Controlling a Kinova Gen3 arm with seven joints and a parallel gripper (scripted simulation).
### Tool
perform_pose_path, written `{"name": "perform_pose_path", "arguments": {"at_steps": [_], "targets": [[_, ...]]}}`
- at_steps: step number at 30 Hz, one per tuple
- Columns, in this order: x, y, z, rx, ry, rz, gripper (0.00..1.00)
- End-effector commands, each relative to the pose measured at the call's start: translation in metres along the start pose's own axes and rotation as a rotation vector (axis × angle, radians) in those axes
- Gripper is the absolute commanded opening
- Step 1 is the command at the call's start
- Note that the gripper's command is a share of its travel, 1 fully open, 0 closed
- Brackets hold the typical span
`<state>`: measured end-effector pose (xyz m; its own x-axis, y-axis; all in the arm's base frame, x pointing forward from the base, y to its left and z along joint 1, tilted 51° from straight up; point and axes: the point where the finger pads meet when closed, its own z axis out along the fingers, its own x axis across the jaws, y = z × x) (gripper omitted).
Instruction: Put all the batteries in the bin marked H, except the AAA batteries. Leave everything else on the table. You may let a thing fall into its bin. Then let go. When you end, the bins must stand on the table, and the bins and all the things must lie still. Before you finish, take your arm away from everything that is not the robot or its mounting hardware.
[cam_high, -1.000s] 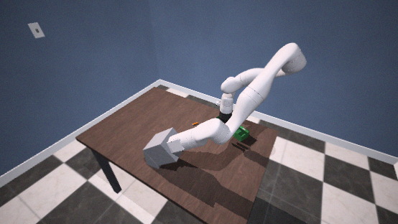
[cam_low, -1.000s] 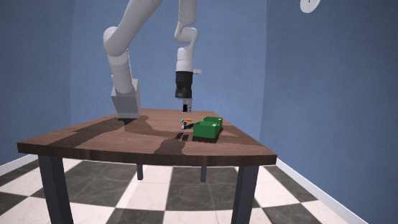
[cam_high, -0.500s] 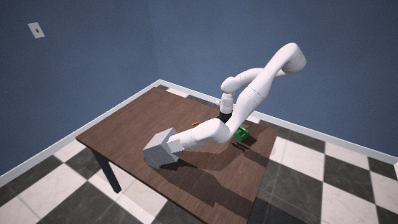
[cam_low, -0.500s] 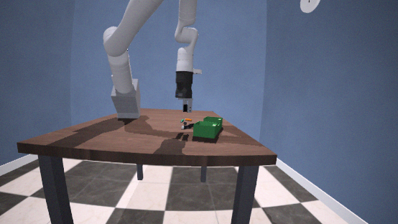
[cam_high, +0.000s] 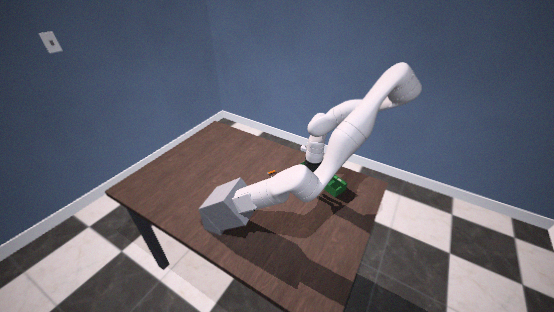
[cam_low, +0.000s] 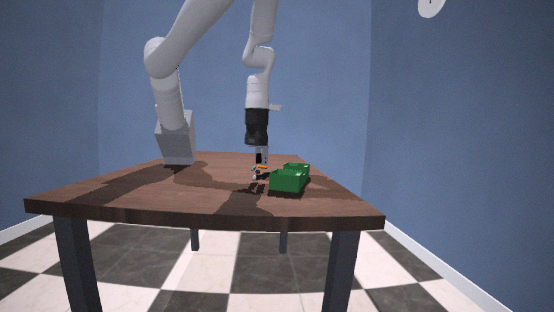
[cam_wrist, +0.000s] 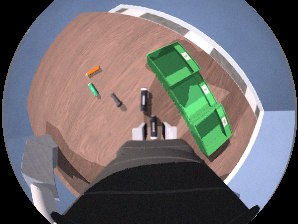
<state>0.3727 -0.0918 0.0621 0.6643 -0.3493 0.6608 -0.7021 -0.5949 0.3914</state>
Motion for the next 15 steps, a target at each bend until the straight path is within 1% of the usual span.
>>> {"name": "perform_pose_path", "arguments": {"at_steps": [1,4,6,8,15], "targets": [[-0.004,0.008,0.019,-0.018,-0.006,0.005,0.60],[-0.004,0.009,0.031,-0.018,-0.006,0.005,0.60],[-0.004,0.009,0.031,-0.018,-0.006,0.005,0.60],[-0.004,0.009,0.037,-0.017,-0.006,0.006,0.60],[-0.003,0.010,0.037,-0.022,-0.002,0.010,0.60]]}}
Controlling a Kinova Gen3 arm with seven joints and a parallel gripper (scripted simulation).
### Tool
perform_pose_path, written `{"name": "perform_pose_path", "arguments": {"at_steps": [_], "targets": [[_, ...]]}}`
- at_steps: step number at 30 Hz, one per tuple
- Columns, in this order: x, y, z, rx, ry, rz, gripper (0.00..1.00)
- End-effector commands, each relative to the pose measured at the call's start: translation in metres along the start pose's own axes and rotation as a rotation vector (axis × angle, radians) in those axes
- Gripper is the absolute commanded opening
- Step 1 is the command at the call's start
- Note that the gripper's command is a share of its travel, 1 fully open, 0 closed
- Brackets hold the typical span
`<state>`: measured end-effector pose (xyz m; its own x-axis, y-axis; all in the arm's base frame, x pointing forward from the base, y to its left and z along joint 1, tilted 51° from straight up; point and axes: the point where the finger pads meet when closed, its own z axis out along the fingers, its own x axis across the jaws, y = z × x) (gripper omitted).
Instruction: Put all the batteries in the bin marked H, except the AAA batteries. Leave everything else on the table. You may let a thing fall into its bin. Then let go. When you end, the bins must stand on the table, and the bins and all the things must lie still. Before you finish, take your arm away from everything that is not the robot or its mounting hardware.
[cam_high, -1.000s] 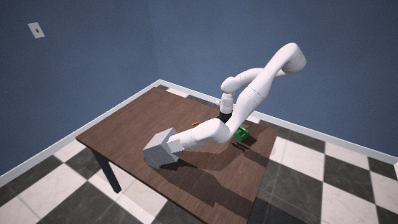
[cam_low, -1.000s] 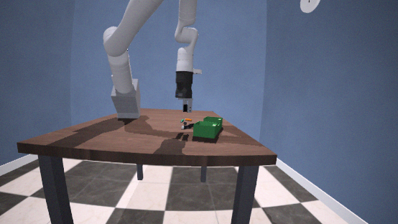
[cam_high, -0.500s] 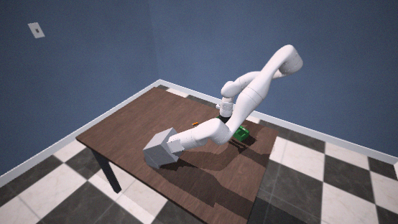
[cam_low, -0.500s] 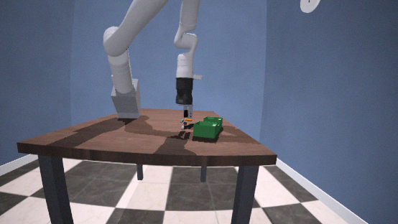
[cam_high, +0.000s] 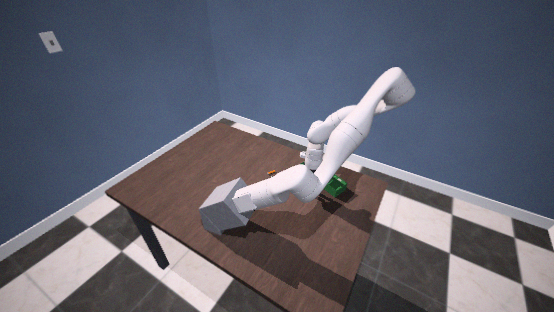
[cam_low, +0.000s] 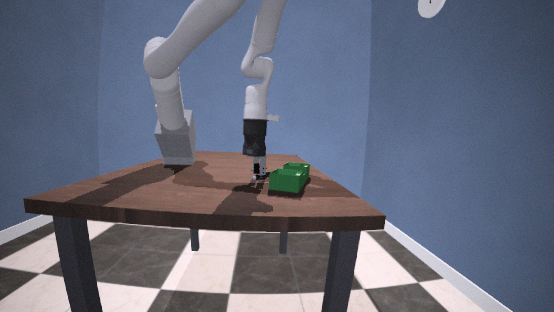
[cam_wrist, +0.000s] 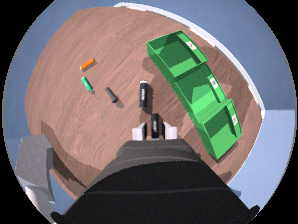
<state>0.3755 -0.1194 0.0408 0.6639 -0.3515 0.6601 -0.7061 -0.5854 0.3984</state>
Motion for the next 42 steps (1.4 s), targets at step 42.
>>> {"name": "perform_pose_path", "arguments": {"at_steps": [42], "targets": [[0.001,-0.001,0.013,-0.004,0.000,0.001,0.31]]}}
